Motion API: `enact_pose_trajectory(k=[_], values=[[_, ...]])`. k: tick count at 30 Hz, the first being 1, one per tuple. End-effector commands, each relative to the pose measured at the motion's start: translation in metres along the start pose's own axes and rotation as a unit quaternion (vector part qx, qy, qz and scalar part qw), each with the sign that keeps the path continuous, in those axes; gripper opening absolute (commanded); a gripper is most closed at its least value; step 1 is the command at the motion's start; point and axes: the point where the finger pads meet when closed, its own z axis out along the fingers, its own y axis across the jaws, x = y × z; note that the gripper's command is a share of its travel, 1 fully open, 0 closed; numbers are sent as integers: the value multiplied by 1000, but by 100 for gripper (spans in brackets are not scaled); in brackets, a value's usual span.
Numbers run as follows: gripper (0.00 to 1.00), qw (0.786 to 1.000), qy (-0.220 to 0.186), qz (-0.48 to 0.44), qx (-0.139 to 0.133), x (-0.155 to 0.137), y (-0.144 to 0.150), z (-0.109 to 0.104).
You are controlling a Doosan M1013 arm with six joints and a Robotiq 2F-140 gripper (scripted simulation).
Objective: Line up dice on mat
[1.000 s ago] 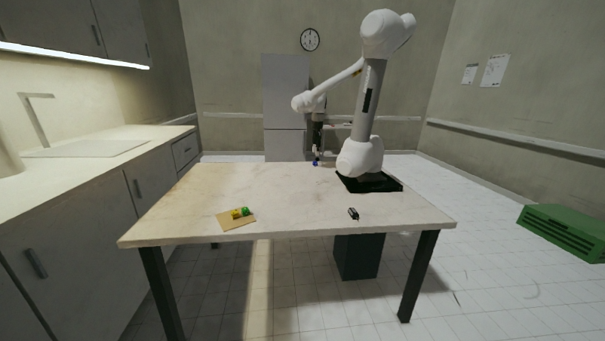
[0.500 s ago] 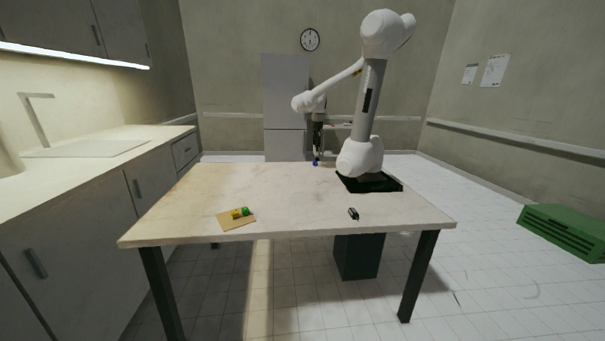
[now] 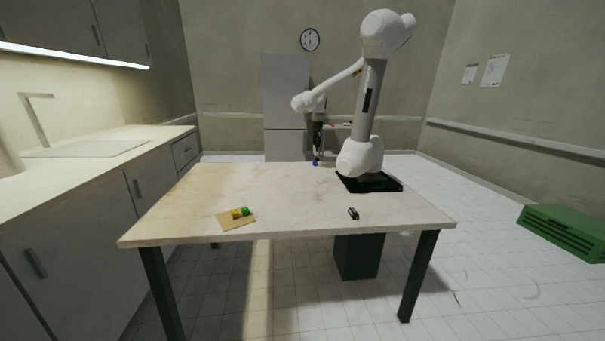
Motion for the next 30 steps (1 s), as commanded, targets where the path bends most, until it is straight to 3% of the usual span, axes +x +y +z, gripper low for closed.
enact_pose_trajectory(k=[1, 16, 30], values=[[35, 1000, 0, 0, 0, 0, 0, 0], [35, 1000, 0, 0, 0, 0, 0, 8], [35, 1000, 0, 0, 0, 0, 1, 28]])
